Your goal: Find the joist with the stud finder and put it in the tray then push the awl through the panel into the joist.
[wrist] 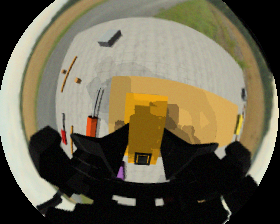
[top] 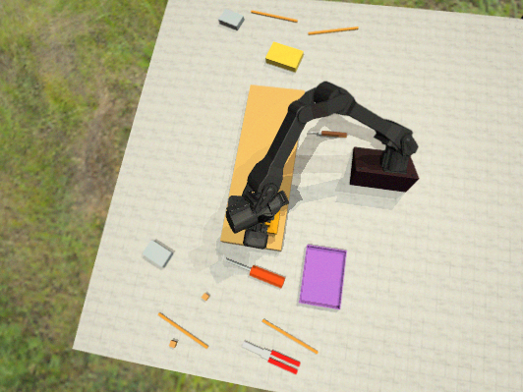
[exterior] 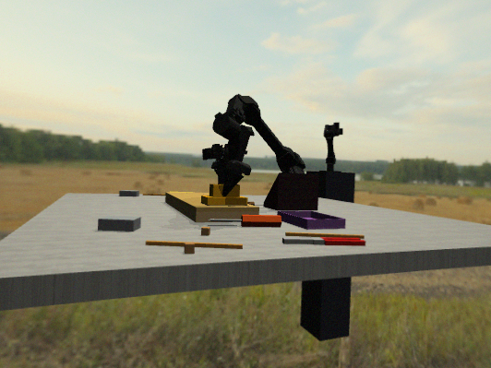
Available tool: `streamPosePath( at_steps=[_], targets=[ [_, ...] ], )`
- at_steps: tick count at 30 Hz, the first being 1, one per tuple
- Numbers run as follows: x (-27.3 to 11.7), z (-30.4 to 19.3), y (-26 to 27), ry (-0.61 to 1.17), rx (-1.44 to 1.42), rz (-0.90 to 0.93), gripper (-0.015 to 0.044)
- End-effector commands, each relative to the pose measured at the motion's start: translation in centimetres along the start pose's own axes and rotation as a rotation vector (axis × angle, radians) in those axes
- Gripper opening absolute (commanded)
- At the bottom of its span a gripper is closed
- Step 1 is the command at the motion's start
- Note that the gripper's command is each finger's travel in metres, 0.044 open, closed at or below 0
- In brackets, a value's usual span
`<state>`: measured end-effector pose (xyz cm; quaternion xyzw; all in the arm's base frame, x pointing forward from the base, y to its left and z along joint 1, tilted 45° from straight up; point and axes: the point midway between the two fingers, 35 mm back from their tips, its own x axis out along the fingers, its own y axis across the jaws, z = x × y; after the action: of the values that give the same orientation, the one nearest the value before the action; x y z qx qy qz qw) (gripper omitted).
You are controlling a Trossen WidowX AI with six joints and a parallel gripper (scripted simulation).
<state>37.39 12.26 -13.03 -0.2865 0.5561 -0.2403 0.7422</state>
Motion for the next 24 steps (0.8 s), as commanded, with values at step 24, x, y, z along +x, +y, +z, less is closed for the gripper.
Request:
streamPosePath(
  at_steps=[24],
  targets=[
    [0.1, 0.1, -8.2, 0.003, 0.004, -0.011, 0.0]
  ],
)
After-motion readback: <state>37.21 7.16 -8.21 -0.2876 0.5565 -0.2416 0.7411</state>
